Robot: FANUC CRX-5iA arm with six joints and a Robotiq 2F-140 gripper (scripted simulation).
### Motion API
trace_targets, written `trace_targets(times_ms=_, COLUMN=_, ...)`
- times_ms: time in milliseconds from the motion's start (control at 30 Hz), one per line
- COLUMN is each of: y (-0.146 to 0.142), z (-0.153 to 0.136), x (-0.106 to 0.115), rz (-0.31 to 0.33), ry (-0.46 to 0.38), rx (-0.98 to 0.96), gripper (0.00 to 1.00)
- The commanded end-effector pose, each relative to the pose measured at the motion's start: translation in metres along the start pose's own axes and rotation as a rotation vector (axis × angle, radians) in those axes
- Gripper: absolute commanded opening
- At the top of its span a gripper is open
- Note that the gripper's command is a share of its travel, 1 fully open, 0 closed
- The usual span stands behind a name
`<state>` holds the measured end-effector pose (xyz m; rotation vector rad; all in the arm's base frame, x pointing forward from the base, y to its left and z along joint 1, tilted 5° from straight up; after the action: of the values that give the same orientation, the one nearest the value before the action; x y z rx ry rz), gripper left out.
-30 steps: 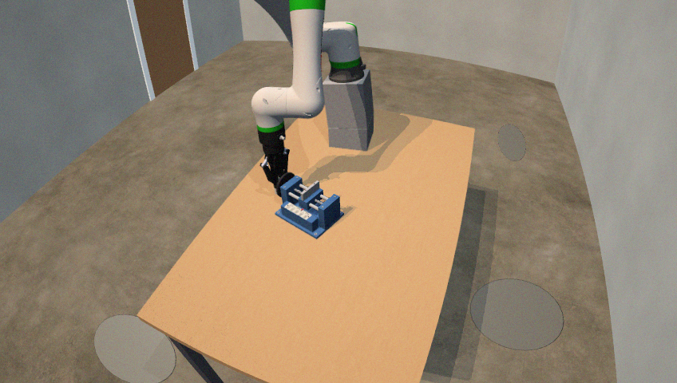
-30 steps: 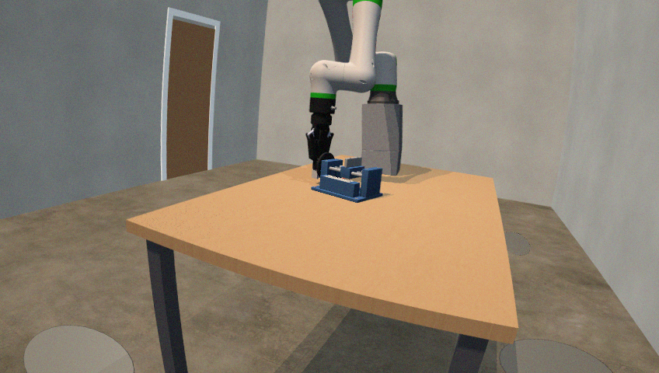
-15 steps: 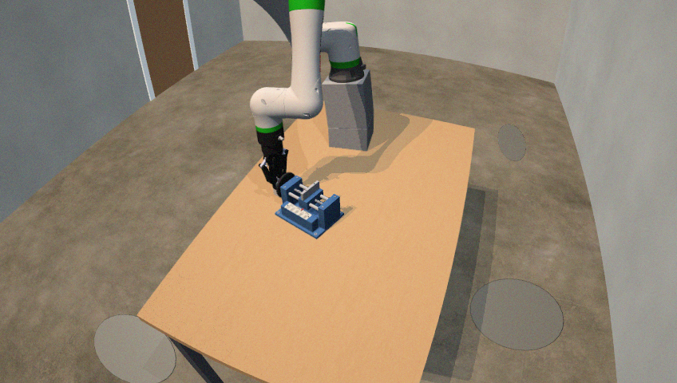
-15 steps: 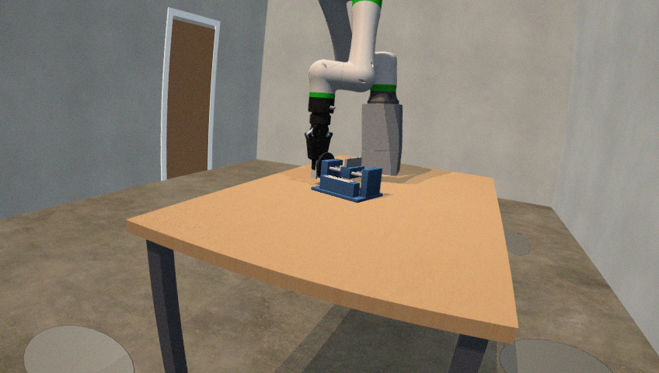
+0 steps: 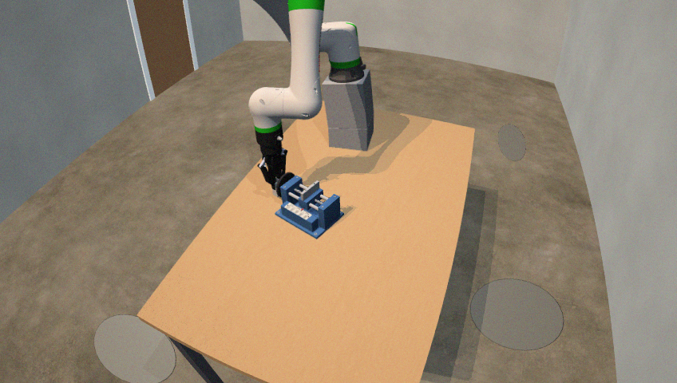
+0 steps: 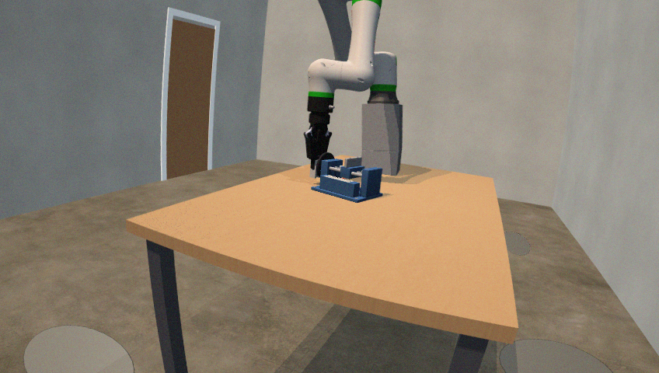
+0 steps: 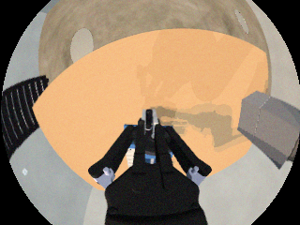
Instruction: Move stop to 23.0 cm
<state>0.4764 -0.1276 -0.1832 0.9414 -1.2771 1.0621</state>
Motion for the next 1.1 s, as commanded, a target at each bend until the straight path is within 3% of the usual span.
trace_targets(times_ms=0, y=-0.0012, z=0.0001, x=0.0007, rz=0.001, ry=0.000, rx=0.000, gripper=0.04)
trace_targets(times_ms=1067, y=-0.0074, z=0.0004, x=0.0050, rz=0.001, ry=0.000, rx=0.000, gripper=0.04)
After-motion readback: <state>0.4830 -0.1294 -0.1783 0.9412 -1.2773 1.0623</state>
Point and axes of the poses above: the point where the finger pads meet when closed, its own x axis back along the fingers, its own y axis across the jaws, z = x × y, the point moved 6 cm from there along x, back along the fingers, and after that the axes turned 3 degrees about x, right-handed, at the moved point
